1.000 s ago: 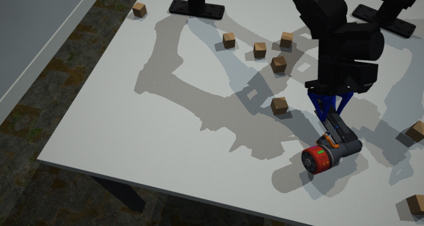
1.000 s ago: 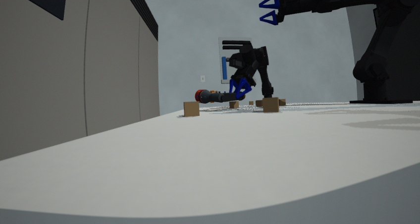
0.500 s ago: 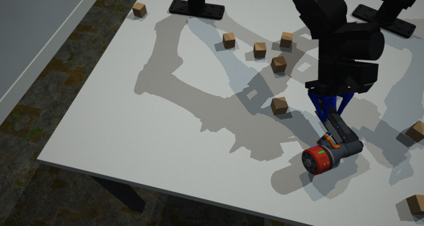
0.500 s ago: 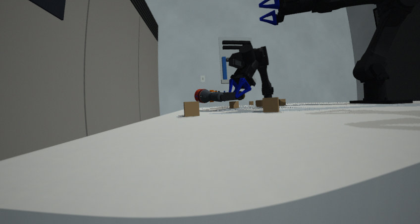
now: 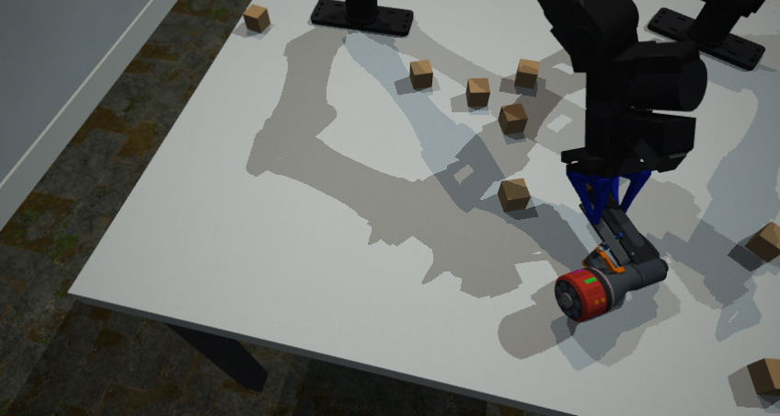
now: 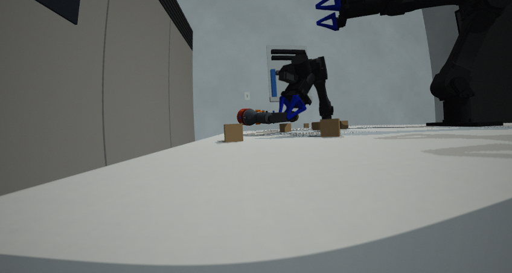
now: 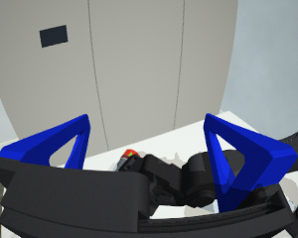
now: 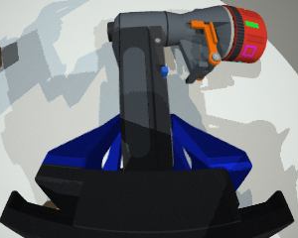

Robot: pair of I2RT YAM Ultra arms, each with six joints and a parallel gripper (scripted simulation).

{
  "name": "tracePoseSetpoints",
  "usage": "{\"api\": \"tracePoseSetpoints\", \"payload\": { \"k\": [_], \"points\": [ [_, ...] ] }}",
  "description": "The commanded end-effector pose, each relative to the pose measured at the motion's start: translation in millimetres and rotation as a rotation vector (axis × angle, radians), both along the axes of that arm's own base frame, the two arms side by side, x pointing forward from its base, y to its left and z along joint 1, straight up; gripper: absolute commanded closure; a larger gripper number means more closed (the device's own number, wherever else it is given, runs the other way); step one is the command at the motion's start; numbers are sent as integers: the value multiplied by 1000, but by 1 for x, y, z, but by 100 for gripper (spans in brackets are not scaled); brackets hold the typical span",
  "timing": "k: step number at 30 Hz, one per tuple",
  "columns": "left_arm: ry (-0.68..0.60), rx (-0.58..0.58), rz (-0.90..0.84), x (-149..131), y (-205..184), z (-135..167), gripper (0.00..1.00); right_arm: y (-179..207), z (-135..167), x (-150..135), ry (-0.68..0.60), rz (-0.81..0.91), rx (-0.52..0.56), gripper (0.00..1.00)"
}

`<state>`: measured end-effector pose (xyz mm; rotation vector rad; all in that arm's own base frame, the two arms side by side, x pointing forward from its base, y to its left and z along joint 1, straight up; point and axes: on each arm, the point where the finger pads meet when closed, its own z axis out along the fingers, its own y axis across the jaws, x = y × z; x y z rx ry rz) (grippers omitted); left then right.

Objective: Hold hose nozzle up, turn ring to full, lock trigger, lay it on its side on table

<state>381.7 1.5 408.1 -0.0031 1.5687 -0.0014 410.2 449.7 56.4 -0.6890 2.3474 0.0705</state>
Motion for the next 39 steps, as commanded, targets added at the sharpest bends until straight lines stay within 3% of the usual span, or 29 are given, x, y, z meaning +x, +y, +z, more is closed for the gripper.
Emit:
{"api": "tracePoseSetpoints", "payload": {
  "k": [1,34,35,37,38,39],
  "points": [
    [-57,4,-3,-10,-2,25,0,20,73,28,-140,-28,146,64],
    [-57,4,-3,-10,-2,25,0,19,69,29,-134,-28,138,64],
    [-57,4,-3,-10,-2,25,0,26,49,12,-143,-11,169,64],
    [-57,4,-3,-10,-2,25,0,23,26,8,-146,-3,161,64],
    [-57,4,-3,-10,-2,25,0,16,16,5,-108,4,96,64],
    [-57,4,-3,-10,-2,25,0,17,23,7,-113,2,105,64]
  ]
}}
